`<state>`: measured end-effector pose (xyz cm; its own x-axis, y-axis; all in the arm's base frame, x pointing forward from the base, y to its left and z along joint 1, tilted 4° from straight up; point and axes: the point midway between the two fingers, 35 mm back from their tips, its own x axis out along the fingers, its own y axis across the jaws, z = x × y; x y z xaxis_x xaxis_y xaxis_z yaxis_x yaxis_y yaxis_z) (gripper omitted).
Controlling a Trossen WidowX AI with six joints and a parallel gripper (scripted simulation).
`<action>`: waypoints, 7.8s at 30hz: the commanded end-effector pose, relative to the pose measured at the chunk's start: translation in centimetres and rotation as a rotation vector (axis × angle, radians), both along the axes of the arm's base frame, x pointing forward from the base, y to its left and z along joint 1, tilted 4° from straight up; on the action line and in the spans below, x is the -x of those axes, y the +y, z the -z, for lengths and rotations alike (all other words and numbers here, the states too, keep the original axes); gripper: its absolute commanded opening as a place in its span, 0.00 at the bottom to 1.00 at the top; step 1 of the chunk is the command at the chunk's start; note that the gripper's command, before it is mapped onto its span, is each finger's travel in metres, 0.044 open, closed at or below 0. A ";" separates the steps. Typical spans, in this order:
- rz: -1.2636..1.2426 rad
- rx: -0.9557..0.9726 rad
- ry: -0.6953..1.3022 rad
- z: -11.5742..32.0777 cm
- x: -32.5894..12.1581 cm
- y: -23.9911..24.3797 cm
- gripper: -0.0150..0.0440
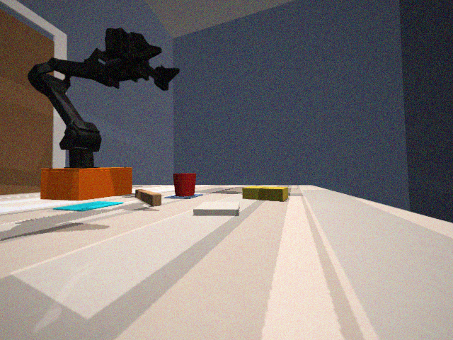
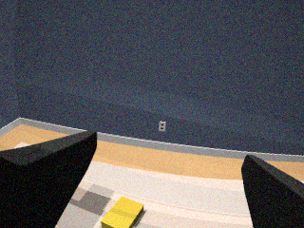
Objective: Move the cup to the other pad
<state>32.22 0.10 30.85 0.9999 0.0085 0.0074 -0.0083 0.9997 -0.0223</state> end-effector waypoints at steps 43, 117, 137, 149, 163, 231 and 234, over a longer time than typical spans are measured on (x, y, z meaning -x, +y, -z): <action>1.229 -1.234 1.114 26.9 -0.5 7.2 0.50; 1.227 -1.238 1.113 30.2 -0.9 7.0 0.25; 1.227 -1.232 1.121 27.3 -0.1 7.4 0.25; 1.227 -1.232 1.121 27.3 -0.1 7.3 0.25; 1.230 -1.231 1.115 27.1 1.4 4.8 0.25; 1.242 -1.218 1.109 26.3 9.2 -7.9 0.25; 1.242 -1.218 1.109 26.3 9.5 -8.4 0.25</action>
